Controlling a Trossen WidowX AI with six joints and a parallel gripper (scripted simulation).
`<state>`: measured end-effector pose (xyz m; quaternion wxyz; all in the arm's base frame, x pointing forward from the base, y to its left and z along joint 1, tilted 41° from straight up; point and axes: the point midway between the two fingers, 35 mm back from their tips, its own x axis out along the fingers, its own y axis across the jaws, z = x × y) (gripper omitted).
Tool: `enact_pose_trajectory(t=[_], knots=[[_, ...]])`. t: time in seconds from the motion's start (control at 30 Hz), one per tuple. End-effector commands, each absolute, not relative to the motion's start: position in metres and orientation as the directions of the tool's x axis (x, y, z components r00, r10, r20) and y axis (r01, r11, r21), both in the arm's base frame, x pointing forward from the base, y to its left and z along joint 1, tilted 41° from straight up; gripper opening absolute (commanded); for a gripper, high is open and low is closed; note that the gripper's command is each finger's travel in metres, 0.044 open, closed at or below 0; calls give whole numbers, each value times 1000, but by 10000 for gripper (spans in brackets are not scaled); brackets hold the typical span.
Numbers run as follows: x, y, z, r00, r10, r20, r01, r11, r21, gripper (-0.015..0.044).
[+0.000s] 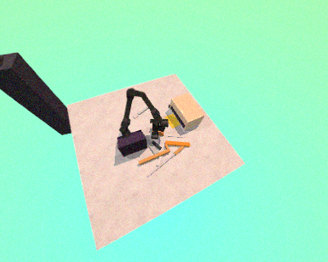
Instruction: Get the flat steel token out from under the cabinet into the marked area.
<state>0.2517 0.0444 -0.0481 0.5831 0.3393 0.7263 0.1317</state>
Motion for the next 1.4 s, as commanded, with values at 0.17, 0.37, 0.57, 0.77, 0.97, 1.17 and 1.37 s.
enact_pose_trajectory(t=[0.17,0.37,0.57,0.77,0.97,1.17,1.37], knots=[[252,50,-41,-84,650,-755,332,733,594,0],[251,54,-38,-84,650,-755,332,733,594,0],[251,60,-33,-84,651,-755,332,732,594,0],[251,65,-28,-84,651,-755,332,732,595,0],[250,71,-24,-84,651,-754,332,732,595,0],[249,76,-19,-84,651,-754,332,732,595,0],[248,81,-14,-84,652,-754,333,732,595,0]])
